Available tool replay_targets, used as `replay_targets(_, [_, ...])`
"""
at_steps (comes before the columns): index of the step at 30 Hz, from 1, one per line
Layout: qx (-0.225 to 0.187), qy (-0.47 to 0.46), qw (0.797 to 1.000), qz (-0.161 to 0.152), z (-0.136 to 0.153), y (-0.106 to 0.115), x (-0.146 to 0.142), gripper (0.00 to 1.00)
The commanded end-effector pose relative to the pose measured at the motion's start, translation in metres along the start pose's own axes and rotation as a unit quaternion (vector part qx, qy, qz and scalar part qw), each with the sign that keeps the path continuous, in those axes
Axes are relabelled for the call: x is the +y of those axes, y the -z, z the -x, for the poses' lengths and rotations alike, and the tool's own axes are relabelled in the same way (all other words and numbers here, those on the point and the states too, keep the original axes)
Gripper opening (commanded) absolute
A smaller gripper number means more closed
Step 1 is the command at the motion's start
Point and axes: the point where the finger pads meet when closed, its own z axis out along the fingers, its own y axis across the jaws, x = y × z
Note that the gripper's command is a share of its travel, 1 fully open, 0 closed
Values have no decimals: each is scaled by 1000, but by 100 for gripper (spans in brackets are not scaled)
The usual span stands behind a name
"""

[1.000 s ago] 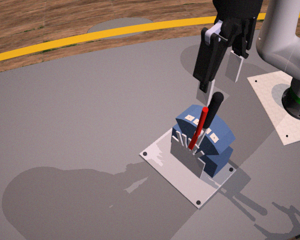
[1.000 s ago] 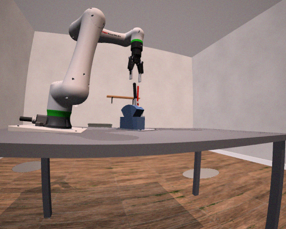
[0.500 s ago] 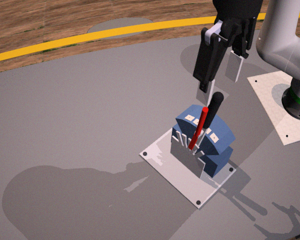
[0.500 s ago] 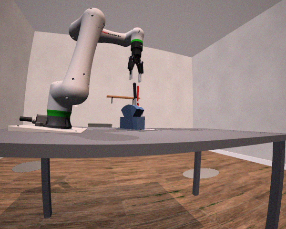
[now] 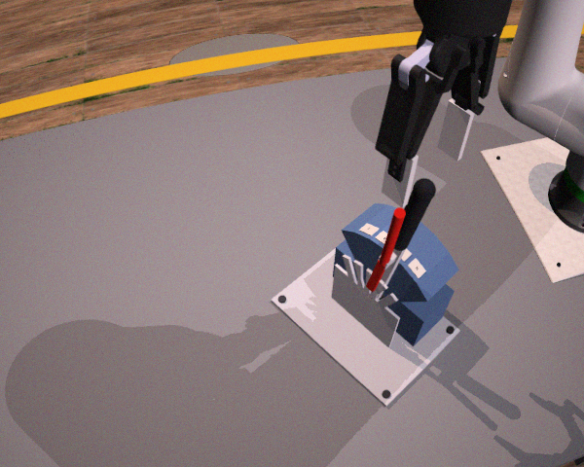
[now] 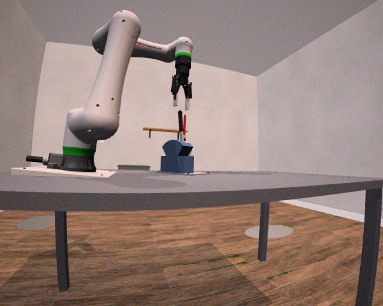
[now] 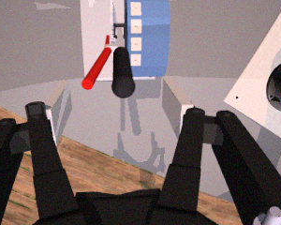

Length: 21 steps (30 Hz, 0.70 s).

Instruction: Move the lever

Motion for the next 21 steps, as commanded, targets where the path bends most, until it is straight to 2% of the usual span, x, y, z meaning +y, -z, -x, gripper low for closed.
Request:
replay_targets(1, [0,0,1000,0,0,-1,0,56])
replay_targets(21, [0,0,1000,0,0,-28,0,56])
